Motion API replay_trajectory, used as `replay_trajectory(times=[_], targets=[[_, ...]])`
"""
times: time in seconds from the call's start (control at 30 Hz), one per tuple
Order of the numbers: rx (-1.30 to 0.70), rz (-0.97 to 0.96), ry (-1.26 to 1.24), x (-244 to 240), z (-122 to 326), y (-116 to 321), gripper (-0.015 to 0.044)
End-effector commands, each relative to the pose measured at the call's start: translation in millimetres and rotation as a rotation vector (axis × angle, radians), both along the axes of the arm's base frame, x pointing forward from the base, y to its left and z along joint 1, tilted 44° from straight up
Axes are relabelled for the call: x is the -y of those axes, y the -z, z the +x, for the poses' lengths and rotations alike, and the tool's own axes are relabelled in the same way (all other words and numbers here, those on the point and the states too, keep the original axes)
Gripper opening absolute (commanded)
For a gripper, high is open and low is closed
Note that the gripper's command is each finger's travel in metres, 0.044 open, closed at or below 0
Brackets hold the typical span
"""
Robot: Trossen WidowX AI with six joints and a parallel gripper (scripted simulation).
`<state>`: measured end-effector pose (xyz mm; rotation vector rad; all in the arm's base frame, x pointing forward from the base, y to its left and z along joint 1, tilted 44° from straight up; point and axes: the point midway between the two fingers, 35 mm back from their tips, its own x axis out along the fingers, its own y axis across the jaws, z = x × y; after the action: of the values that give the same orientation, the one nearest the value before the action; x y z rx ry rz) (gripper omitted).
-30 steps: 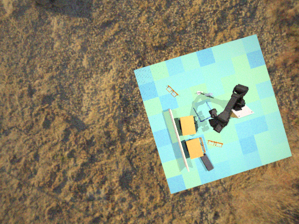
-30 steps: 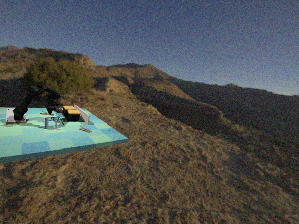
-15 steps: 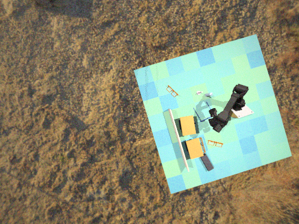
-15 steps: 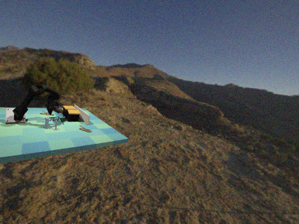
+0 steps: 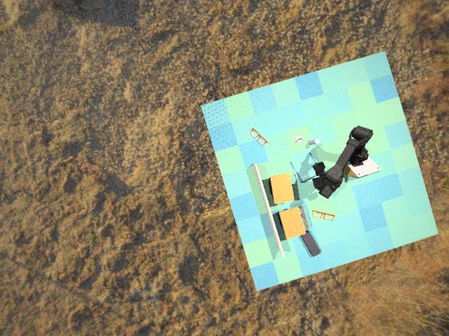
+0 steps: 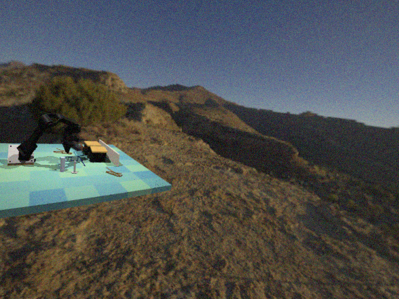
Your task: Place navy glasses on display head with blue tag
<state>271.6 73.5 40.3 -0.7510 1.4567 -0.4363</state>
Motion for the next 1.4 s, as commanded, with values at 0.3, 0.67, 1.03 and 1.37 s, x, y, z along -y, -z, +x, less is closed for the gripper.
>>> replay_trajectory(times=[0.3,0.67,1.03,1.37], targets=[[-0.004,-0.003,-0.002,15.4,2.4,16.2,0.0140],[-0.003,-0.004,-0.002,28.1,3.7,28.8,0.0140],[-0.003,-0.006,-0.002,40.3,3.8,40.0,0.0140],[0.001,0.000,0.003,37.6,5.1,38.0,0.0093]])
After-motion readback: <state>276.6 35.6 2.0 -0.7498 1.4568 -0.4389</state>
